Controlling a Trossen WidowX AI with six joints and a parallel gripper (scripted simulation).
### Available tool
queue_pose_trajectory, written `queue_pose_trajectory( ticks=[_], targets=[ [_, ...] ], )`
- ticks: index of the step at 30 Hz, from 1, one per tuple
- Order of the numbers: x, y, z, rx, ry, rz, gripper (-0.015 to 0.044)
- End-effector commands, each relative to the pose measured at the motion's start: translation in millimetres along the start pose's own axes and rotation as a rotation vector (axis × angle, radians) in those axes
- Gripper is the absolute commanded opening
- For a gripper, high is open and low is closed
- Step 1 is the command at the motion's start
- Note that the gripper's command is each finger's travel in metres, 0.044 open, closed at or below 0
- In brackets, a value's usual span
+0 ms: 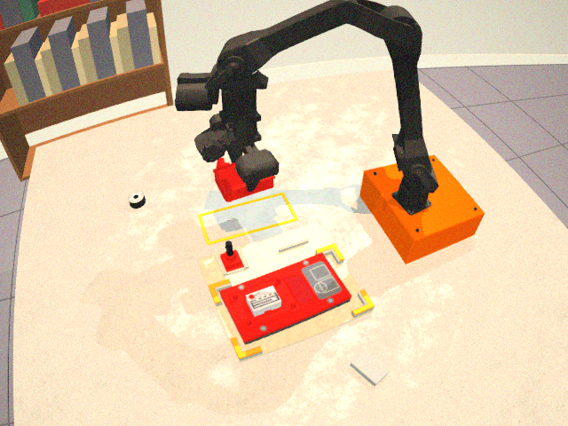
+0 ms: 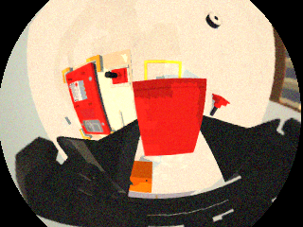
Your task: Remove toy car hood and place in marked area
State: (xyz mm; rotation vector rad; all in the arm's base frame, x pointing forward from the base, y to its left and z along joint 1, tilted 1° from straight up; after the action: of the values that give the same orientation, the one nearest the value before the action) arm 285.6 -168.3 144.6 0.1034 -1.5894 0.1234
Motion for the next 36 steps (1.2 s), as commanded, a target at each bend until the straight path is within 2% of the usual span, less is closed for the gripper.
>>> queue_pose_trajectory(
  ticks=[1, 36],
  targets=[
    [-3.3, -0.3, 0.3, 0.005, 0.003, 0.000, 0.0000],
    [-25.8, -1.5, -0.8, 0.005, 0.003, 0.000, 0.0000]
  ],
)
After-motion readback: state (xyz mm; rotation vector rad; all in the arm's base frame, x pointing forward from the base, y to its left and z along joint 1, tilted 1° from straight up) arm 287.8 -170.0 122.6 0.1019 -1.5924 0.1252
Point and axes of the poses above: the point midway between the two fingers, 35 mm back from their tips, its own x axis back along the fingers, its own y axis across the jaws, z = x × y, the point moved 7 cm from there along x, back along the fingers, and after that the axes turned 10 degrees about x, right-handed, at the moved point
